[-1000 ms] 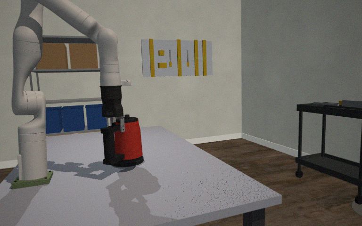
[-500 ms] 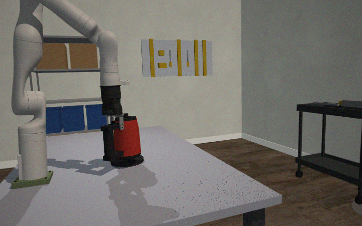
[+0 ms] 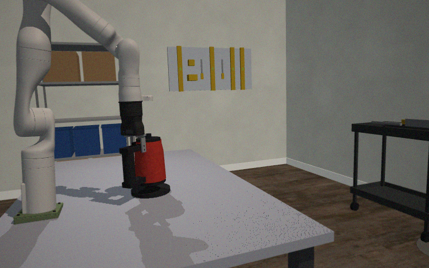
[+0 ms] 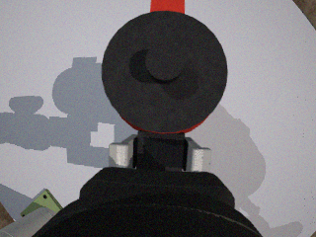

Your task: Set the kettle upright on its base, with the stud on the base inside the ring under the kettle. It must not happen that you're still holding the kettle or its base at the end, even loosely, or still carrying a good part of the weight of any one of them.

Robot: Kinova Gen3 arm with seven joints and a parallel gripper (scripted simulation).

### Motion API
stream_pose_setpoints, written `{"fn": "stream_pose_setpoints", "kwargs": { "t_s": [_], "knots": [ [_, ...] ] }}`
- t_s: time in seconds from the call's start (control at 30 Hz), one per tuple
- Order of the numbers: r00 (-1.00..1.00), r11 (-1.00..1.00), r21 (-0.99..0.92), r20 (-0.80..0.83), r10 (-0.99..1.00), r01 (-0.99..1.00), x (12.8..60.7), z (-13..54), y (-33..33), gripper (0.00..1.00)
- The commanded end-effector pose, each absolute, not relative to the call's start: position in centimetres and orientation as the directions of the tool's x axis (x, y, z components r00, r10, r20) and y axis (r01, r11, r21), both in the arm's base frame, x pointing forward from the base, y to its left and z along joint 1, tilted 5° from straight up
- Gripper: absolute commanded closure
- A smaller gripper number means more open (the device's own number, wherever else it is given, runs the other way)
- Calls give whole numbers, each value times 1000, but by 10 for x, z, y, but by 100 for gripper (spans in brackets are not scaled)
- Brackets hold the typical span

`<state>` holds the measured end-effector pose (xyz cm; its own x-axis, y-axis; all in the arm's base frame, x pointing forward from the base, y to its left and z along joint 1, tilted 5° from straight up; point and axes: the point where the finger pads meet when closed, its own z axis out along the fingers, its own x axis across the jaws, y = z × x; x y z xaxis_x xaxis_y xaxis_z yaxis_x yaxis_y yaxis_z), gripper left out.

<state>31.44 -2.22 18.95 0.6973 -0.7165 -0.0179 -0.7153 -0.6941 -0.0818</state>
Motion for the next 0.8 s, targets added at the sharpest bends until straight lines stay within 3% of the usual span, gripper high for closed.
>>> {"fn": "stream_pose_setpoints", "kwargs": {
  "t_s": [0.0, 0.77],
  "knots": [
    [704, -701, -82, -16, -710, -709, 315, 190, -18, 100],
    [704, -701, -82, -16, -710, -709, 317, 191, -1, 100]
  ]
}}
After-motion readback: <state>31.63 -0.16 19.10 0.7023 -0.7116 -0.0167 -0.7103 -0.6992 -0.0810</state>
